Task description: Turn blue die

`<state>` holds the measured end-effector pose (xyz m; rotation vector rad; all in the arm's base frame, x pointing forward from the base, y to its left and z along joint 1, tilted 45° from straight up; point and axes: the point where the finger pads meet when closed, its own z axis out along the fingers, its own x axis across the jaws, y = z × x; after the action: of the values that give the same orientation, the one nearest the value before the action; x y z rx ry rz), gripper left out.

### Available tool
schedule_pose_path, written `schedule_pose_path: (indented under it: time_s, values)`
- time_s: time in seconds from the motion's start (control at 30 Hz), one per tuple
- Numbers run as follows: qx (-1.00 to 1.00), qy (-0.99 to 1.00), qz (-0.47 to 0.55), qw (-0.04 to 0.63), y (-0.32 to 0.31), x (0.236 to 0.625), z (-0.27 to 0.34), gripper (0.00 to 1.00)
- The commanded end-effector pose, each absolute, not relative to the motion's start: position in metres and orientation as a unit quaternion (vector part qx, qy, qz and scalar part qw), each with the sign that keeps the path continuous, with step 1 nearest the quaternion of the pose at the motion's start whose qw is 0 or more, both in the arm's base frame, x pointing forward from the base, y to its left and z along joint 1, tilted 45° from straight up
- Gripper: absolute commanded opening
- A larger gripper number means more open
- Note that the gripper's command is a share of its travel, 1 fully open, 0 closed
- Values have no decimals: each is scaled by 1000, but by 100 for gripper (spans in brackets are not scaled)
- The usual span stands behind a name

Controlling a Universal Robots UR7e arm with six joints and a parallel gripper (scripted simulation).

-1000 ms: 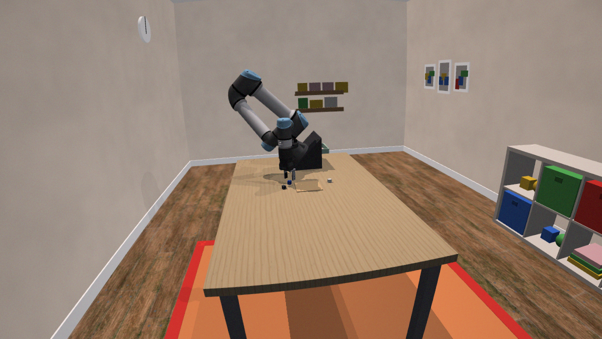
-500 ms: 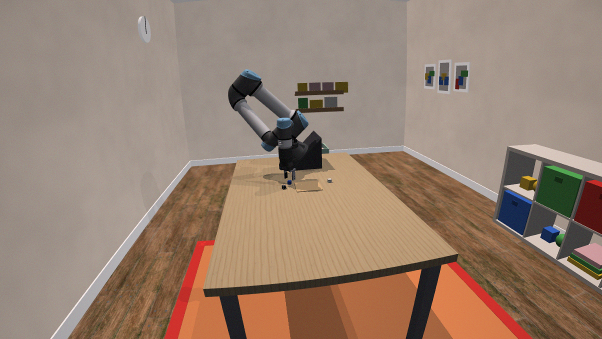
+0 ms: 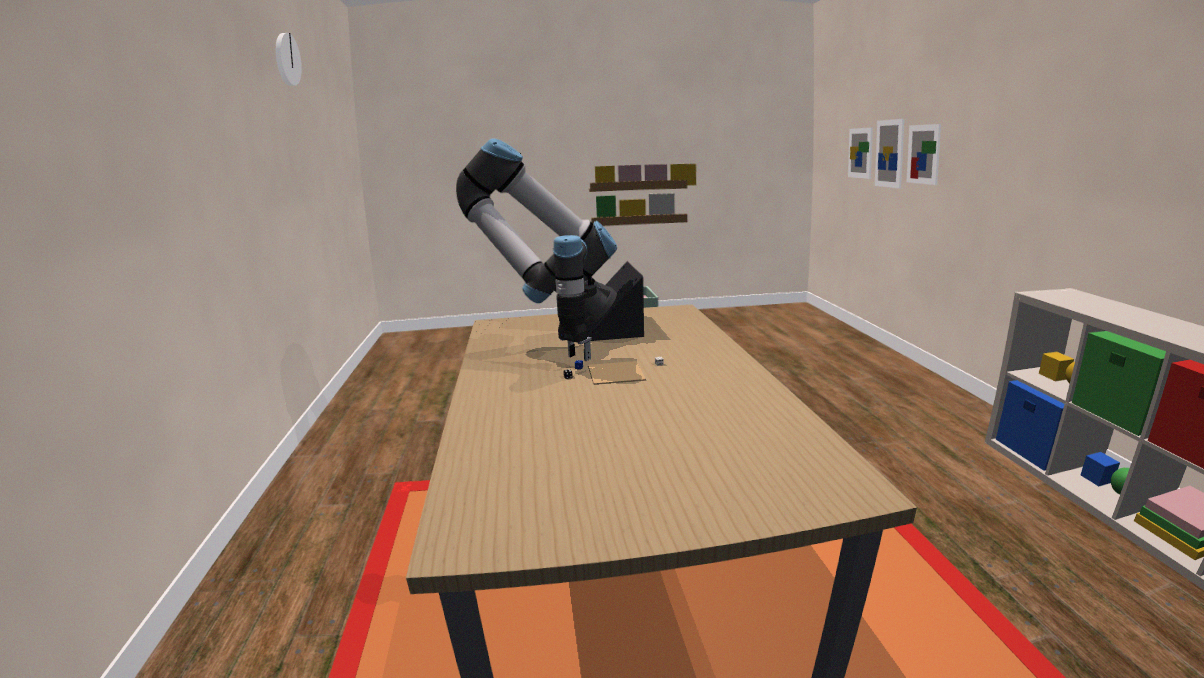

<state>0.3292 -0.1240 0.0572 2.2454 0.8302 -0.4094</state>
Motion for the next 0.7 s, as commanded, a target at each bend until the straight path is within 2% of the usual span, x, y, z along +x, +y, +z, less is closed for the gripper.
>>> schedule_pose_path:
  time_s: [0.0,0.67]
  values:
    - [866,321,-158,349,-122,329,56,100]
    - [866,321,-158,349,-87,337,20,100]
